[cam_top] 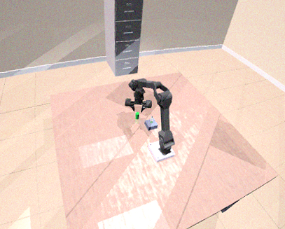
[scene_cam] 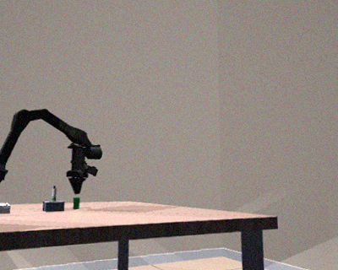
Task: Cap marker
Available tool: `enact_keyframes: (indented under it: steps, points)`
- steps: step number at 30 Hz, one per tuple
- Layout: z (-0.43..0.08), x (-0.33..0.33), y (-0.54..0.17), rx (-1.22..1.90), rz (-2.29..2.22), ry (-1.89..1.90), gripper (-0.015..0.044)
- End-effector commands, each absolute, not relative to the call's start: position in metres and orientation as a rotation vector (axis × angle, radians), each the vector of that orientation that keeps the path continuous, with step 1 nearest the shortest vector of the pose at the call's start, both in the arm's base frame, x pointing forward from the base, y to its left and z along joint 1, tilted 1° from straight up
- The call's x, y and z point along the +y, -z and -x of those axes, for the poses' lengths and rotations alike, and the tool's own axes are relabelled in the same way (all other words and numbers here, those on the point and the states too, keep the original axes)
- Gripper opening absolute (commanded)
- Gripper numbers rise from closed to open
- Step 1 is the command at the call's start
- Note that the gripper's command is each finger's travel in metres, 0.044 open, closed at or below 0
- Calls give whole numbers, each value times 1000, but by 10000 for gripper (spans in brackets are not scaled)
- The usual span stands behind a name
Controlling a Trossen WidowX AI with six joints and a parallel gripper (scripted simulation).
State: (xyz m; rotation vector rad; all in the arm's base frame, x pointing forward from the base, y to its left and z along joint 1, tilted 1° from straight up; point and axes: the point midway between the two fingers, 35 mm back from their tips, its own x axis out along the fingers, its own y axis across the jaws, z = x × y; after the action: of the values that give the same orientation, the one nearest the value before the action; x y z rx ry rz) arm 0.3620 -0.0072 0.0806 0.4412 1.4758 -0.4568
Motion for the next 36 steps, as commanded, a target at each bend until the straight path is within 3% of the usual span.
enact_keyframes:
  steps: [1, 31, 36]
  points:
    - [-362, -7, -72, 1483, -440, 450, 238]
    - [-362, -7, -28, 1484, -440, 450, 238]
    - [-362, -7, -29, 1484, -440, 450, 127]
